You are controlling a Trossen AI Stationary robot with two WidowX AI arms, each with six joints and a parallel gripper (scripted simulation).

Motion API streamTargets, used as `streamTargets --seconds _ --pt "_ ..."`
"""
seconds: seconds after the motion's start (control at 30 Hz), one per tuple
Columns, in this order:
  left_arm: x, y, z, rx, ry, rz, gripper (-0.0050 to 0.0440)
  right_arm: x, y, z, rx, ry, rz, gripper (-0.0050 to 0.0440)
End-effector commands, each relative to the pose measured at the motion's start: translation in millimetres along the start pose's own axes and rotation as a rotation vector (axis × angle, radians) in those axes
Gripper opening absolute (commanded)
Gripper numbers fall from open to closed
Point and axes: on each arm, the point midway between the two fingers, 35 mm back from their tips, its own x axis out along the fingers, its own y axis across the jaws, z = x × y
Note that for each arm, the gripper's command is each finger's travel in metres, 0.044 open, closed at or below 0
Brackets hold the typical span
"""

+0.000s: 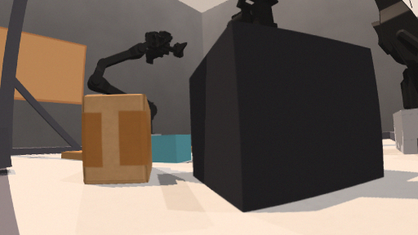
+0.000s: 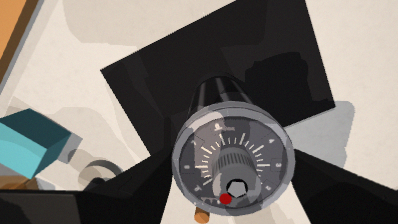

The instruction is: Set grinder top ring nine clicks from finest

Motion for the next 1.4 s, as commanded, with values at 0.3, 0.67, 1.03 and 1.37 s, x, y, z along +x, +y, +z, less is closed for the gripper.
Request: streamTargets --seconds 0.3,0.67,1.03,1.37 --pt "0 -1 3 0.006 -0.002 -0.004 0.04 -8 1 3 0.0 -0.028 0.01 0.04" --pt "0 -1 3 0.006 -0.002 -0.004 0.04 -23 1 2 0.0 -0.033 0.012 0.04" --pt "0 -1 3 0.006 -0.002 -0.004 0.04 -38 0 1 0.0 -0.035 0.013 0.04" --pt "0 -1 3 0.006 -0.002 -0.004 0.04 -49 0 -1 -0.001 -0.044 0.016 0.04"
